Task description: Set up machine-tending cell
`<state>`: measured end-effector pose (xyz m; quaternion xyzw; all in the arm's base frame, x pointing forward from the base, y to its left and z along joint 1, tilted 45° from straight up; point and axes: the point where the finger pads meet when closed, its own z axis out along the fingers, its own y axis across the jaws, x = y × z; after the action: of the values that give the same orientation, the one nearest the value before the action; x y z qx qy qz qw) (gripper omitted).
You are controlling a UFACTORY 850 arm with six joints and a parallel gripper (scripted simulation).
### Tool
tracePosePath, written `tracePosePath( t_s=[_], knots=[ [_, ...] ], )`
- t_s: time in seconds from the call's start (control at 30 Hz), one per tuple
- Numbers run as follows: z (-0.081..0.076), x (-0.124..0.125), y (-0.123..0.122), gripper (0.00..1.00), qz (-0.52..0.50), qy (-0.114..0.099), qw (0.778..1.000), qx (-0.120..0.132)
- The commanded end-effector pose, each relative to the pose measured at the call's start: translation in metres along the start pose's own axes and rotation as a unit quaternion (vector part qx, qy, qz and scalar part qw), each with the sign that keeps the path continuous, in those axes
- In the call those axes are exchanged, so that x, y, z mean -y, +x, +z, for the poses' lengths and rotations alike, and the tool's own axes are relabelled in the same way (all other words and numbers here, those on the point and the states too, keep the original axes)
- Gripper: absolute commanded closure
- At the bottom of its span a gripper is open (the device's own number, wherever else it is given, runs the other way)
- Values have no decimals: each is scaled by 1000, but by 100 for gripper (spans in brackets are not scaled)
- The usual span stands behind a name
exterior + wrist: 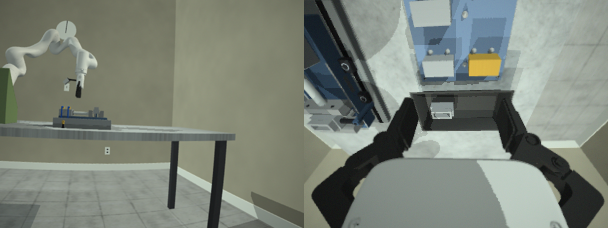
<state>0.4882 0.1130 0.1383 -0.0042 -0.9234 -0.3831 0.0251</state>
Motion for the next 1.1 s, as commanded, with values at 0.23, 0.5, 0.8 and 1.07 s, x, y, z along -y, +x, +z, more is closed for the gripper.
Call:
tracePosePath(
  t_s=[0.23,0.5,0.8,1.07],
  knots=[
    [-1,-4,11,100,13,-2,1000,16],
    [-1,-4,11,100,13,-2,1000,16],
    [-1,-4,11,100,13,-2,1000,16],
    [-1,-4,11,100,13,-2,1000,16]
  ],
)
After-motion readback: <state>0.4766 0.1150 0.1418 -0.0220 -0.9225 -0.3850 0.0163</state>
